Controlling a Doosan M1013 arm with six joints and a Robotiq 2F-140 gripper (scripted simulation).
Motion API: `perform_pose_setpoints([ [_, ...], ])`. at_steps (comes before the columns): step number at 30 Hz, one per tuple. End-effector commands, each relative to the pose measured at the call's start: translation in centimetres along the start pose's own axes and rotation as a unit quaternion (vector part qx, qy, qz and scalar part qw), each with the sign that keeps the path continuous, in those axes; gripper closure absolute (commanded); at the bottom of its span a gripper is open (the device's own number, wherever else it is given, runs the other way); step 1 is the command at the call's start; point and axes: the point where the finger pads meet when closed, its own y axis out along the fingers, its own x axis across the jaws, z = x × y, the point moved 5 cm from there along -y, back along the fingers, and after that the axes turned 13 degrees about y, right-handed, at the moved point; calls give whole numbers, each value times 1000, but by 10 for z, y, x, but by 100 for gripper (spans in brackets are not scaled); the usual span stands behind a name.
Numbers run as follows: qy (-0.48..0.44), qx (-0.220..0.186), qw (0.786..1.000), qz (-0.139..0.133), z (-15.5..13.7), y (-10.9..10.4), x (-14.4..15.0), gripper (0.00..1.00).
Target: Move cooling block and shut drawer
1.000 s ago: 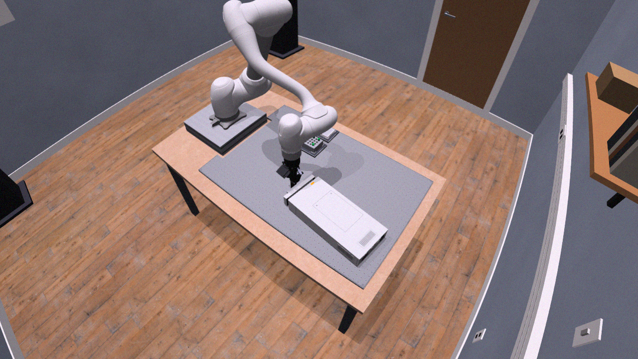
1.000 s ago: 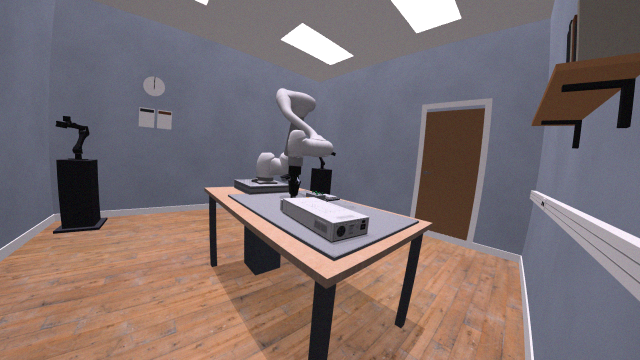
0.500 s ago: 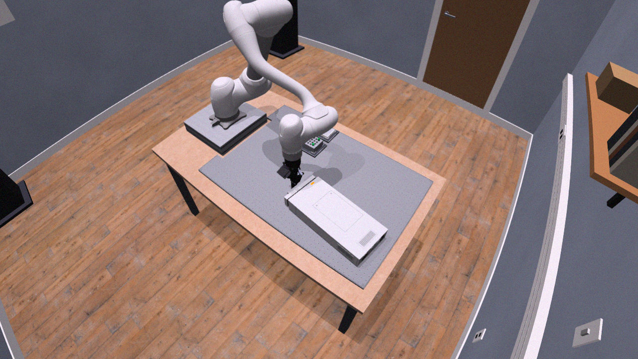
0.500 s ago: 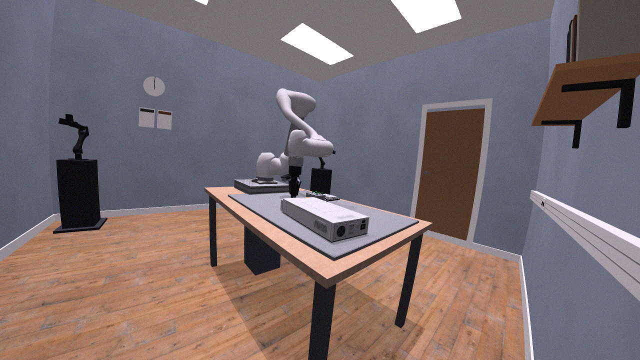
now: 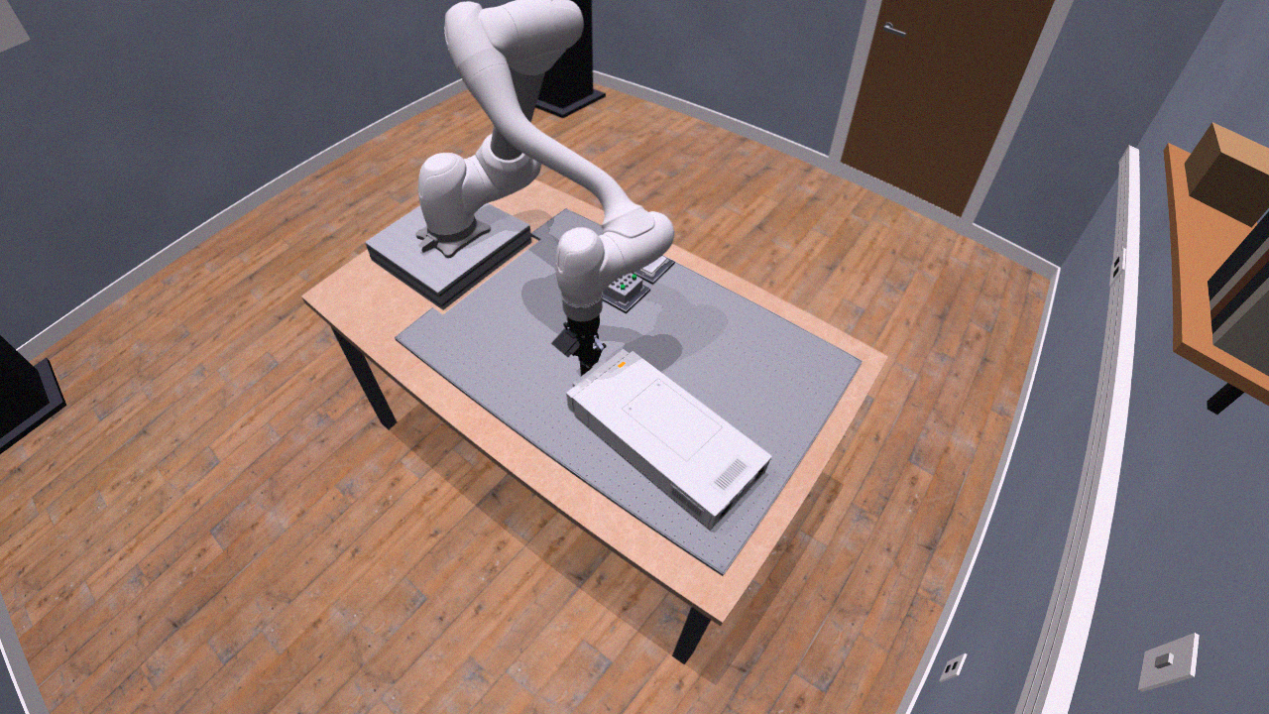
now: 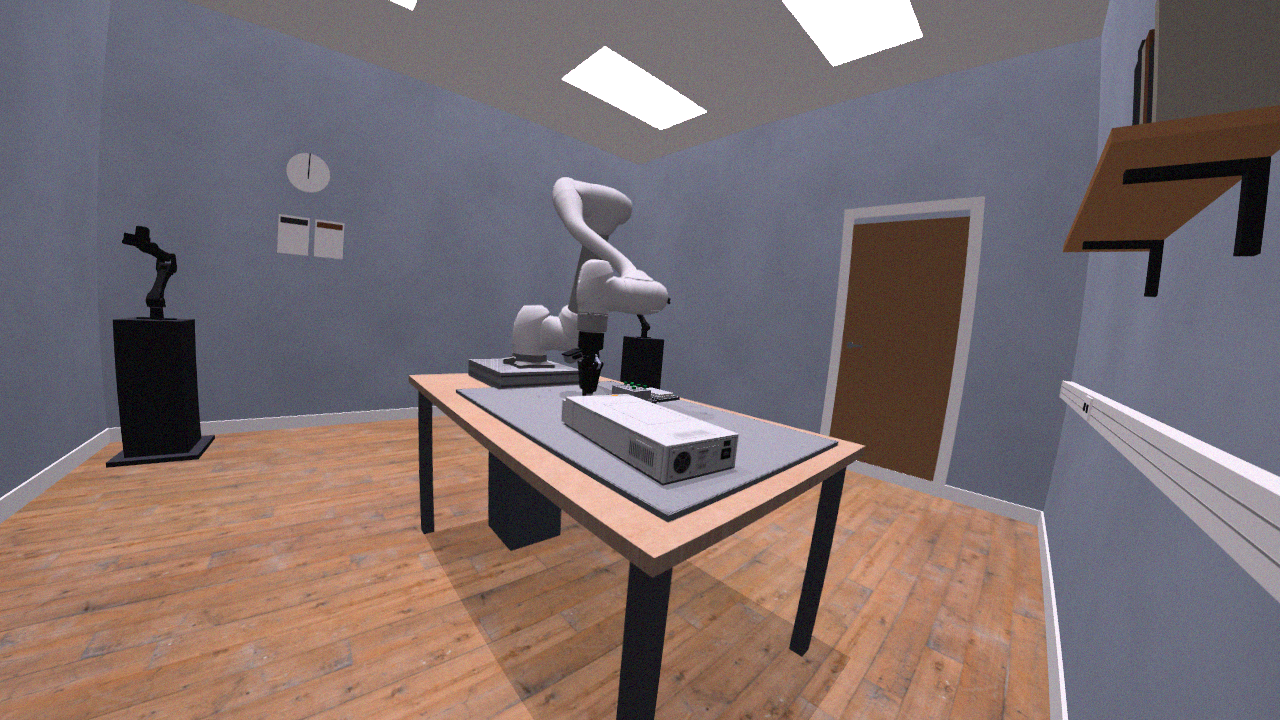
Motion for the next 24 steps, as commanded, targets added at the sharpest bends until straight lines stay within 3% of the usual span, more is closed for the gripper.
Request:
perform_pose_setpoints([
  [1,0,0,1000,1,0,-1,-1,90],
  [24,0,0,1000,1,-2,-1,-8,90],
])
